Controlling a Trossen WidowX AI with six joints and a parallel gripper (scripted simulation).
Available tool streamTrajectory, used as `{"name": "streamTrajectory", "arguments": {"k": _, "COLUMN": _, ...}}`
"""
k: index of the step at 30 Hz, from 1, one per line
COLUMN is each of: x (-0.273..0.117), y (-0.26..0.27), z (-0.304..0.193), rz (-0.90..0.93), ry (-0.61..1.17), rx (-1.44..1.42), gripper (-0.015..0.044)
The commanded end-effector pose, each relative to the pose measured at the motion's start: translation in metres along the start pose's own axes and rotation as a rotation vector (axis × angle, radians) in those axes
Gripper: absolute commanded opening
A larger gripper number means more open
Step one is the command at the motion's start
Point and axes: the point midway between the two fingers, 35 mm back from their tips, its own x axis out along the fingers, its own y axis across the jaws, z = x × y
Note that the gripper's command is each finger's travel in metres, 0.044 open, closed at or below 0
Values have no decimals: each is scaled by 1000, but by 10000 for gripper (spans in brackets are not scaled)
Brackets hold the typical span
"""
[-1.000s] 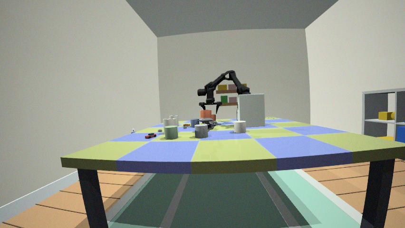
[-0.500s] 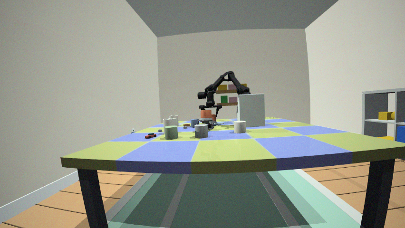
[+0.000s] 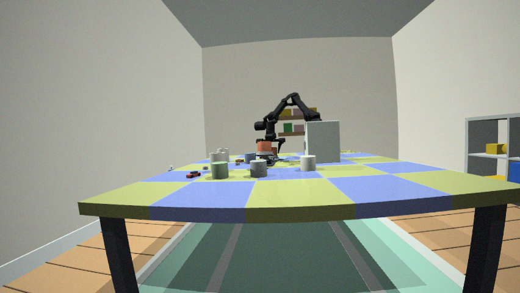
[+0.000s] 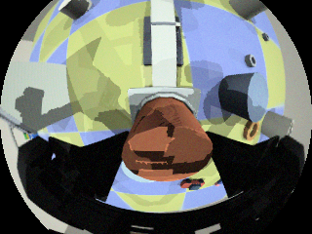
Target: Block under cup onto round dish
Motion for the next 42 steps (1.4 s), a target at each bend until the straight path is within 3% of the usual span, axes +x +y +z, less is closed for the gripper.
{"name": "streamTrajectory", "arguments": {"k": 1, "x": 5, "y": 3, "z": 2, "rz": 9, "ry": -4, "rx": -9, "gripper": 427}}
{"name": "streamTrajectory", "arguments": {"k": 19, "x": 5, "y": 3, "z": 2, "rz": 9, "ry": -4, "rx": -9, "gripper": 307}}
{"name": "streamTrajectory", "arguments": {"k": 31, "x": -5, "y": 0, "z": 4, "rz": 9, "ry": -9, "rx": -8, "gripper": 0}}
{"name": "streamTrajectory", "arguments": {"k": 42, "x": -17, "y": -2, "z": 5, "rz": 10, "ry": -15, "rx": -8, "gripper": 0}}
